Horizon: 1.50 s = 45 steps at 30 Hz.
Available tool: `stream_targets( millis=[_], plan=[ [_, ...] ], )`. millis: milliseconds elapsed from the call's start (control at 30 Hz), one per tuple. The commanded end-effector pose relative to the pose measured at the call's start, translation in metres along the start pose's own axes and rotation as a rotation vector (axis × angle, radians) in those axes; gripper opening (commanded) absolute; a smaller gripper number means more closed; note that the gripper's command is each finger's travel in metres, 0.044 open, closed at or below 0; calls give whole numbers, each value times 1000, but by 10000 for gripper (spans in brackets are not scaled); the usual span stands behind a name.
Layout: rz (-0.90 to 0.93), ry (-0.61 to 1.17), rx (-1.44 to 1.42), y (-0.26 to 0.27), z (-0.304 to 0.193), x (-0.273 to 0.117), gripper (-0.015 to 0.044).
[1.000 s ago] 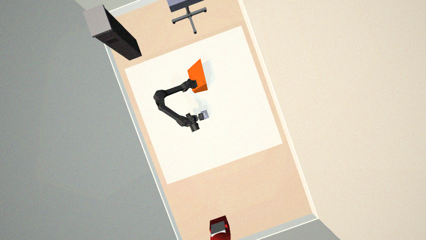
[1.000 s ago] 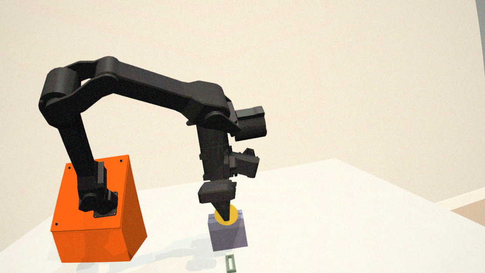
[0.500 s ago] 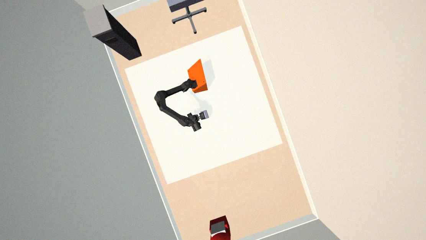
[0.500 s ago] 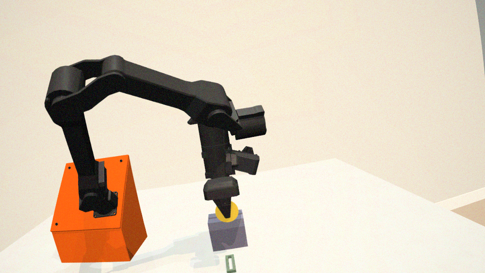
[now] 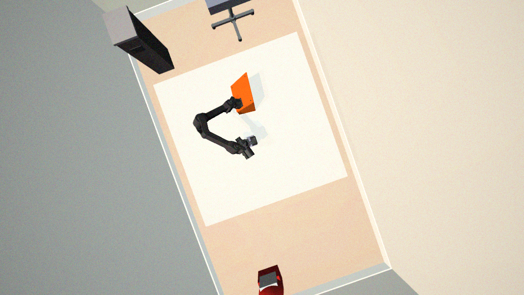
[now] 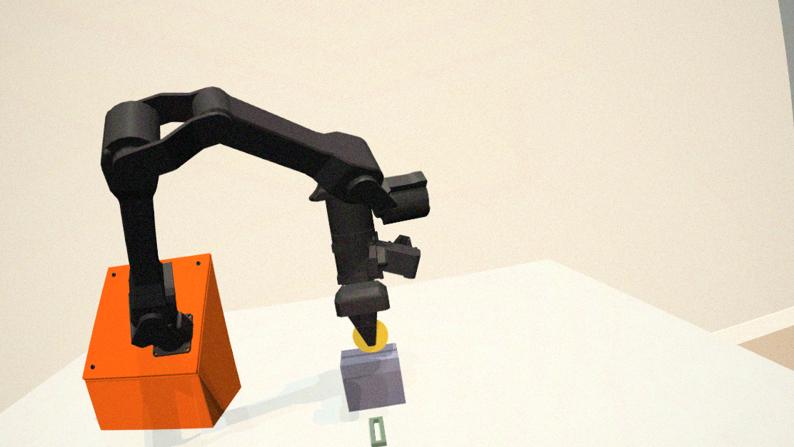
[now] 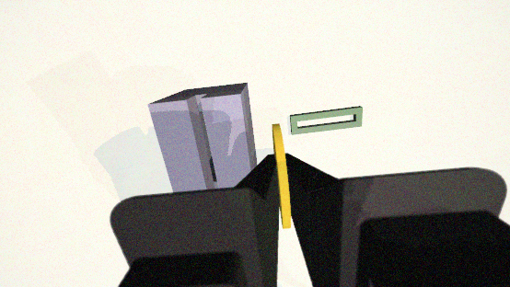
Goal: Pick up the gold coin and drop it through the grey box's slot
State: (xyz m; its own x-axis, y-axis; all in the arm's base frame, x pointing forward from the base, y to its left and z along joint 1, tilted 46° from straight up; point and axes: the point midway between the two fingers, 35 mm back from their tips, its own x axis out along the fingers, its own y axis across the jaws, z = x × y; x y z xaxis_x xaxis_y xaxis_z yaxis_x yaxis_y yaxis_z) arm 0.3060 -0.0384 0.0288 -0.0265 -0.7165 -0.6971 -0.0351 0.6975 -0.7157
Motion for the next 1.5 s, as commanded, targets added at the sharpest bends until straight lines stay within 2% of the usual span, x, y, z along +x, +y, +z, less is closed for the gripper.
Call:
stream_targets(
  millis=[0,500,1467],
  plan=[
    [4,2,1,13,-2,0,0],
    [0,3,2,49,-9,1,0],
    [-4,-1,5,50,-10,2,0]
  ],
)
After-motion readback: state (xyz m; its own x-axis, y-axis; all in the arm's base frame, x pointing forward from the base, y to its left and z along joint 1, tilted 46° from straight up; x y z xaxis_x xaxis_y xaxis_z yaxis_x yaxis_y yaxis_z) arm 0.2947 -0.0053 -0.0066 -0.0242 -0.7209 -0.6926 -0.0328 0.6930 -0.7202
